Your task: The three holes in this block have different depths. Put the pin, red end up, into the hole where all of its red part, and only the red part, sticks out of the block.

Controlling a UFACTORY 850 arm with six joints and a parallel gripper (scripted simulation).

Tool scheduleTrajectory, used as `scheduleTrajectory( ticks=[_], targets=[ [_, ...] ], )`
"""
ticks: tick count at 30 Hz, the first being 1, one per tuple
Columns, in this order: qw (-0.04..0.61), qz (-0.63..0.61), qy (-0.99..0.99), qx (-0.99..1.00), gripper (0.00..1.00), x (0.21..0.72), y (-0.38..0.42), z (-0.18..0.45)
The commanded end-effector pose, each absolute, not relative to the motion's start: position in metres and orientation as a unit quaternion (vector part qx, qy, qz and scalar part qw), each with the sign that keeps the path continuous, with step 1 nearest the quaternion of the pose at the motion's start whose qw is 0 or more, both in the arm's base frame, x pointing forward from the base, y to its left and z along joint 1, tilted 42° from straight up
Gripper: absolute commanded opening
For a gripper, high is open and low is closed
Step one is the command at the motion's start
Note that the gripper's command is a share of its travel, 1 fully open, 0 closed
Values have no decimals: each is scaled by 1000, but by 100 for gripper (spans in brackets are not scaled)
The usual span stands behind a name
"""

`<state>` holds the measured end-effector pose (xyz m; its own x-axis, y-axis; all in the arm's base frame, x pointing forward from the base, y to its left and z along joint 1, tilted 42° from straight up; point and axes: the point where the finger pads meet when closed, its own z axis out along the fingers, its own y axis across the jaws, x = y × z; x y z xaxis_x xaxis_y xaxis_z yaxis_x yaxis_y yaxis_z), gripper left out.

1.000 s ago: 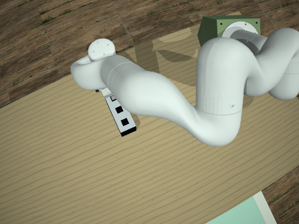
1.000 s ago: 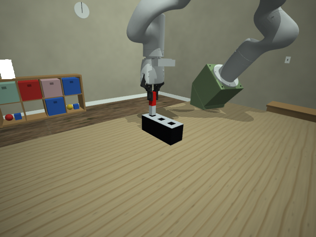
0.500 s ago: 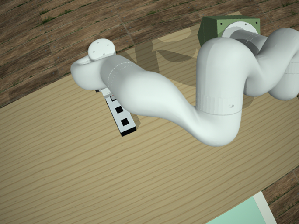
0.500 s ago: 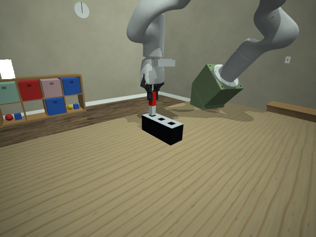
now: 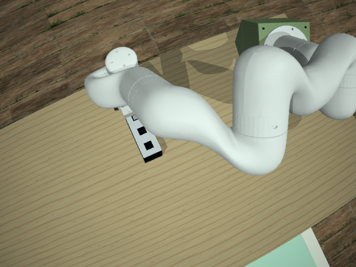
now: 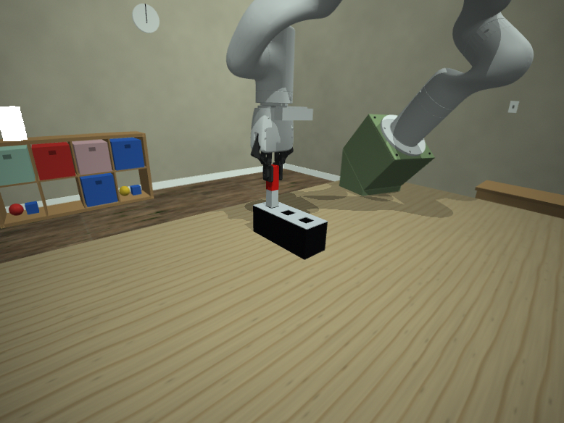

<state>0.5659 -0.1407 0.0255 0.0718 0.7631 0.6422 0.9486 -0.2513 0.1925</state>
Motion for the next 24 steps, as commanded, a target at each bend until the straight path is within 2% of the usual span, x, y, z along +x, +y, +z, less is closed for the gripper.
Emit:
scheduleTrajectory(
  ticks=[1, 24],
  targets=[
    [139, -331, -596, -719, 0, 566, -141, 26],
    [139, -331, -596, -719, 0, 567, -139, 23]
  ],
)
